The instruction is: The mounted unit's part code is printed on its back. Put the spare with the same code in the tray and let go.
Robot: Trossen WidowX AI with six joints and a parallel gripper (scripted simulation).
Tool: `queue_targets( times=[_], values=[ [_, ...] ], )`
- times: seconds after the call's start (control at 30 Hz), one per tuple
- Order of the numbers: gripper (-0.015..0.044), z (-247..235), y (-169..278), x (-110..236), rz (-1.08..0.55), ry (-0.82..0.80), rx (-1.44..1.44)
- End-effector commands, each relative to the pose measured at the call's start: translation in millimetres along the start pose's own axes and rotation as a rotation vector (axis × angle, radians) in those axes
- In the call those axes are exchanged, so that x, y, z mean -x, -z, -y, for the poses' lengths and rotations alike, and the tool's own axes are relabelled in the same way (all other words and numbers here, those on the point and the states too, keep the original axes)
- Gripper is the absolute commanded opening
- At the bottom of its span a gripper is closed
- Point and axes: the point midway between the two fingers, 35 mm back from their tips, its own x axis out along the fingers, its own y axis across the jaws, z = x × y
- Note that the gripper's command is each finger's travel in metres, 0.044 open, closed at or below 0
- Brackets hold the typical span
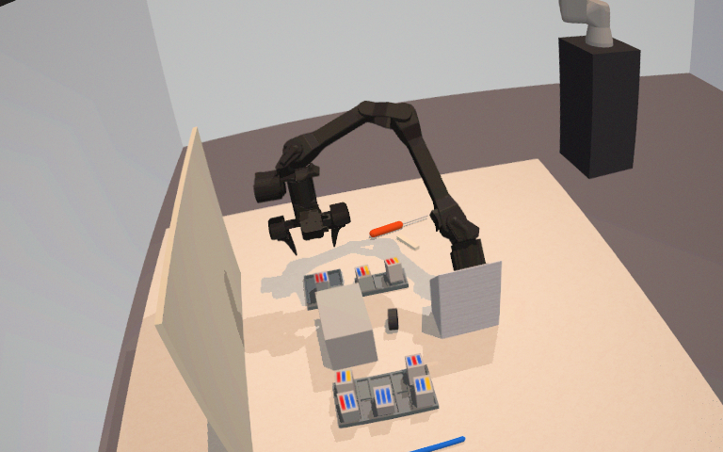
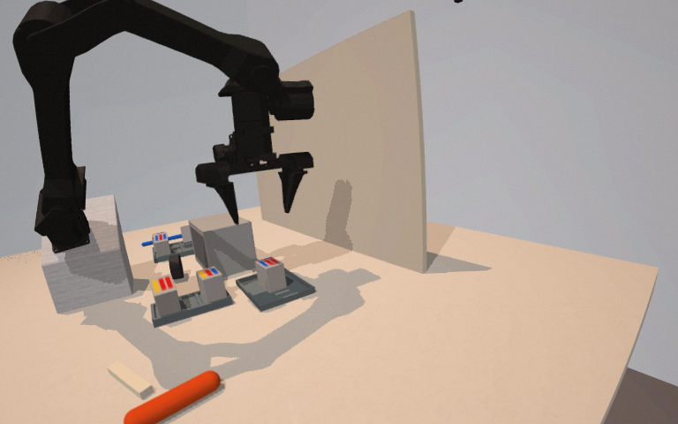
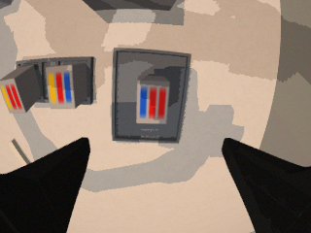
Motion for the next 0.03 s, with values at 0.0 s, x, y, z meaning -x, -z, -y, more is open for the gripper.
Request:
queue_targets(
  times=[0.0],
  values=[
    [0.0440,0.0,-0.2,0.0,0.000,0.001,0.002]
  ],
)
